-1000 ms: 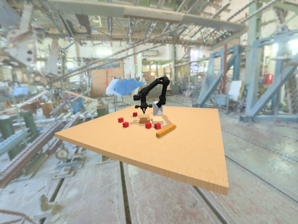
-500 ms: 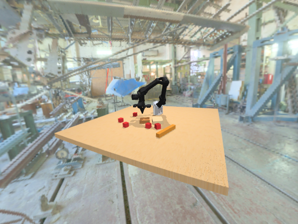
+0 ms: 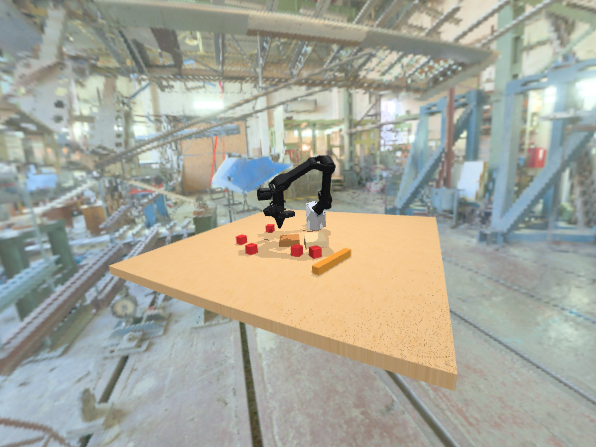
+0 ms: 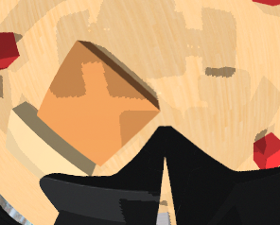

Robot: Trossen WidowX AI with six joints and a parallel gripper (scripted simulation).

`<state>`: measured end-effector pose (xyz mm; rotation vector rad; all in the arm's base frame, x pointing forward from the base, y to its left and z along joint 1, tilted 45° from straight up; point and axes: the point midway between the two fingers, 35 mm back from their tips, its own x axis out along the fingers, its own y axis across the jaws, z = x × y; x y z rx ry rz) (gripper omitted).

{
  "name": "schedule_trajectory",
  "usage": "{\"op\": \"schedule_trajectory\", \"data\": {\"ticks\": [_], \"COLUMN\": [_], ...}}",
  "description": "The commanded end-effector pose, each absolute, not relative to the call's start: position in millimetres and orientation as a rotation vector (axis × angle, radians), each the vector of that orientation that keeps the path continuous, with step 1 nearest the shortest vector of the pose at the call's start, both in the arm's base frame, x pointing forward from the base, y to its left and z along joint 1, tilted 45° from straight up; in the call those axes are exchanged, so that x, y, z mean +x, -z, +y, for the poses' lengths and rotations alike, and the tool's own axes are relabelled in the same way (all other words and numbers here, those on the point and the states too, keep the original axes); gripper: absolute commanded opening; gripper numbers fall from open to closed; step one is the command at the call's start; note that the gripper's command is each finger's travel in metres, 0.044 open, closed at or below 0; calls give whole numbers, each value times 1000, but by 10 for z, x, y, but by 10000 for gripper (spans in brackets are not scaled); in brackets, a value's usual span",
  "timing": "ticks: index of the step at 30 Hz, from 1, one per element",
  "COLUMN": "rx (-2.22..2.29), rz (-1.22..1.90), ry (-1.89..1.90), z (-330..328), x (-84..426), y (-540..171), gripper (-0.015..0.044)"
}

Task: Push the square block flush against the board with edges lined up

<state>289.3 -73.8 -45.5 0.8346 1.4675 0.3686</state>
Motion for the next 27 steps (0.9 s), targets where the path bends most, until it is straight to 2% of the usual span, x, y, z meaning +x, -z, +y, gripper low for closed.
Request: {"op": "schedule_trajectory", "data": {"ticks": [1, 19, 27], "rx": [946, 1409, 1426], "rz": [1511, 1632, 1635], "ry": [-284, 181, 199], "z": [-725, -721, -720], "x": [2984, 3454, 3470], "y": [475, 436, 435], "gripper": [0, 0, 0]}}
